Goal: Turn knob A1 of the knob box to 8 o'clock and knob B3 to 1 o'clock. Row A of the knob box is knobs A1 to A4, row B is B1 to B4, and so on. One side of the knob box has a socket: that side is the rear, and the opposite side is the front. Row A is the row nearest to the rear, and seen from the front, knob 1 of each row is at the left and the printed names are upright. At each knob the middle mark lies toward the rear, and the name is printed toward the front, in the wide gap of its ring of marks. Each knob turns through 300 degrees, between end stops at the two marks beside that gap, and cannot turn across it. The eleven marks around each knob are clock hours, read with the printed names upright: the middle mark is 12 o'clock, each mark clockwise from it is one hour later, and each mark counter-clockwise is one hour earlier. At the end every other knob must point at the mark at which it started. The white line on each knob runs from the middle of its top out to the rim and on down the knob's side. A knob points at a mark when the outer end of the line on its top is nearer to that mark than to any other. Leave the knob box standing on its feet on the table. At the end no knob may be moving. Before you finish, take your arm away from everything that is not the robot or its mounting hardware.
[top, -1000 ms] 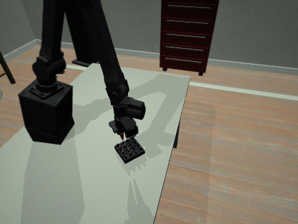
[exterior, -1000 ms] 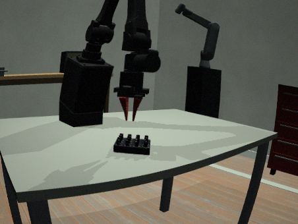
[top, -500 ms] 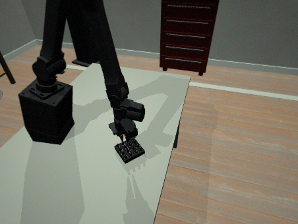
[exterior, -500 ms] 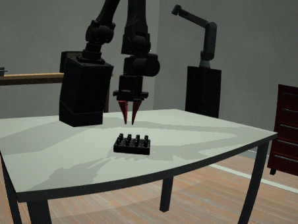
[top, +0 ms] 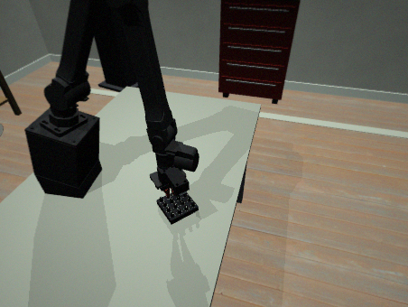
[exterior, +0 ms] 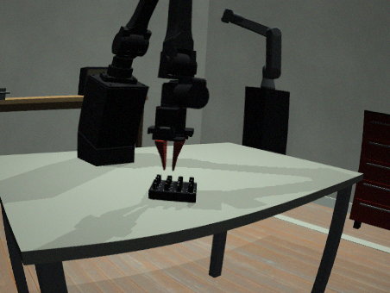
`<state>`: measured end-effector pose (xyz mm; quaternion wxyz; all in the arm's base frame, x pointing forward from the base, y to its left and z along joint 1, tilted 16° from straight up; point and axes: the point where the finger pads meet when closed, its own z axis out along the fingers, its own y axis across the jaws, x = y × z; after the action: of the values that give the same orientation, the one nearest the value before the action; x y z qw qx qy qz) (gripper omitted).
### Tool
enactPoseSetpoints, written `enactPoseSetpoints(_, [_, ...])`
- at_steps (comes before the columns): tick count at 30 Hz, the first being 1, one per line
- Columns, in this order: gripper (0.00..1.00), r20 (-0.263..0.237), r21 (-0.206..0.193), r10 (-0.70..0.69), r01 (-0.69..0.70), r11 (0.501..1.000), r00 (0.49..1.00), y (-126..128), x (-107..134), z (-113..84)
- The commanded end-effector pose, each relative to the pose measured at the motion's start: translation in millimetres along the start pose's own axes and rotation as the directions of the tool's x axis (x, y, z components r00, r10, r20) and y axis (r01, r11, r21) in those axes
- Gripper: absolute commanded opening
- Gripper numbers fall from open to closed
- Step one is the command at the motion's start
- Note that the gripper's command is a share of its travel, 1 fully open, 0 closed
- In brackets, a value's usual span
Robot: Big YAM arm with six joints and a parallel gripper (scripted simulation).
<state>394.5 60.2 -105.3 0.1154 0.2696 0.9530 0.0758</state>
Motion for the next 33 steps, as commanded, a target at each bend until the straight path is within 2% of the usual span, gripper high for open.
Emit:
enactPoseSetpoints(1, [0.19,0.020,-0.015,-0.002,0.002,1.000,1.000,10.8,-7.9,4.1])
enactPoseSetpoints(13, [0.19,0.016,-0.012,-0.001,0.002,1.000,1.000,9.2,-6.3,13.9])
enactPoseSetpoints(33, [0.19,0.016,-0.012,-0.002,0.002,1.000,1.000,8.9,-5.7,14.0])
